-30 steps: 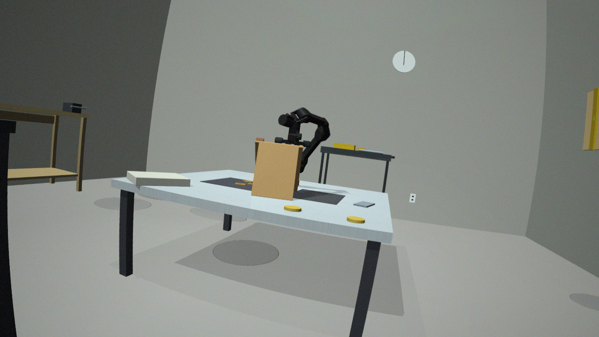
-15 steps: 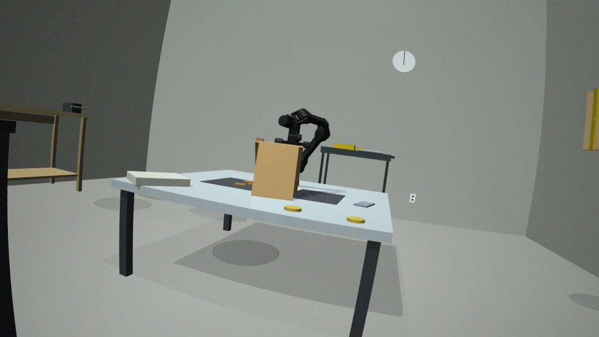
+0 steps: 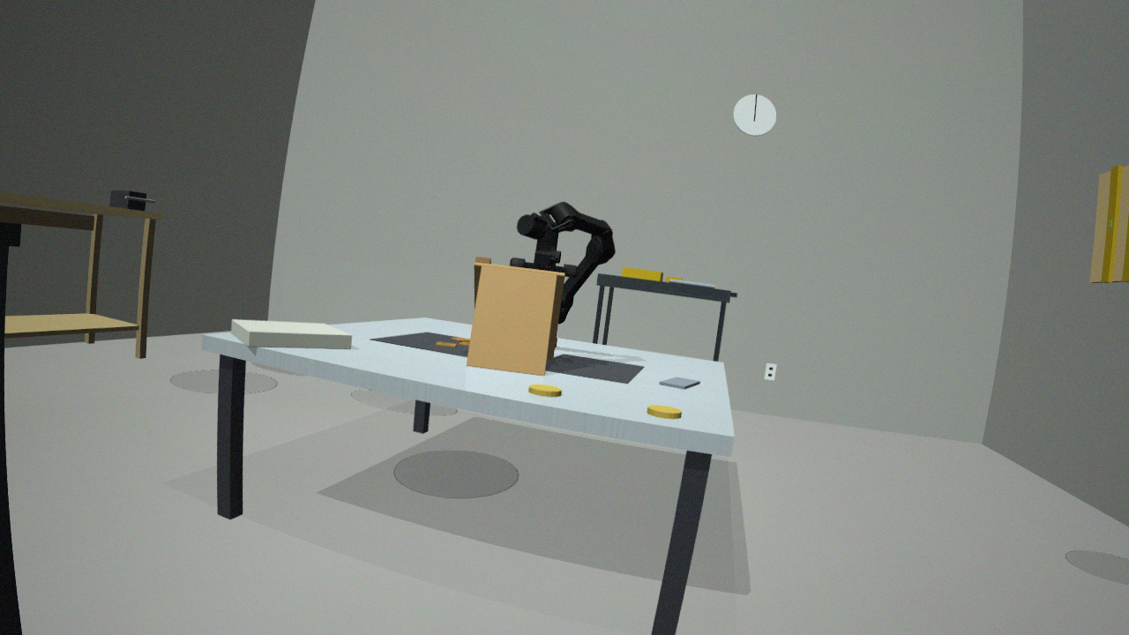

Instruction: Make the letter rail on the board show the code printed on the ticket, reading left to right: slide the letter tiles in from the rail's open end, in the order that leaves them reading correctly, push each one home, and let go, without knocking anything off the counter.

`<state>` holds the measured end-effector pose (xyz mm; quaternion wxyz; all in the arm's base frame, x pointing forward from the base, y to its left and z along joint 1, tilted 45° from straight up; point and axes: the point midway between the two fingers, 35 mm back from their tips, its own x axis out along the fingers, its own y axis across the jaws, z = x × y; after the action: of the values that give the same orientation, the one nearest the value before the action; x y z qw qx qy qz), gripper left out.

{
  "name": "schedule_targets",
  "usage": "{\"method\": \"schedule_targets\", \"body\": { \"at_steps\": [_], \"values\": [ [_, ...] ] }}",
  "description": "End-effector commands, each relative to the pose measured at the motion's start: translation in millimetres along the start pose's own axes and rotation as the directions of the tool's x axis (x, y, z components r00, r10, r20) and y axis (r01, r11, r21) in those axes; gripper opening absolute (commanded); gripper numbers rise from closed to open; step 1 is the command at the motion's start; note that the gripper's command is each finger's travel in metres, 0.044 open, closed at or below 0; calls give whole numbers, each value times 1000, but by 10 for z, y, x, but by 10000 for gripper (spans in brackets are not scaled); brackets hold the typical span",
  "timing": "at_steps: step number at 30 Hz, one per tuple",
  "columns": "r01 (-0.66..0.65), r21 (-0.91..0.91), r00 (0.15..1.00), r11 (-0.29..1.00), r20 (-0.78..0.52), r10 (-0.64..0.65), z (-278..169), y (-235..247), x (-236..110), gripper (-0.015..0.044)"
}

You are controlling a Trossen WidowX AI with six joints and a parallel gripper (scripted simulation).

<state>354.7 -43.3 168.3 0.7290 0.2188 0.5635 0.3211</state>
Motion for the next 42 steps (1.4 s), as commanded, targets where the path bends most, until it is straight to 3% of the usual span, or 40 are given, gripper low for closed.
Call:
{"method": "schedule_targets", "body": {
  "at_steps": [1,42],
  "values": [
    [-4,-4,1000,1000,1,4,1,-9,-1,0],
    [-3,-4,1000,1000,1,3,-11,-112,-11,0]
  ]
}}
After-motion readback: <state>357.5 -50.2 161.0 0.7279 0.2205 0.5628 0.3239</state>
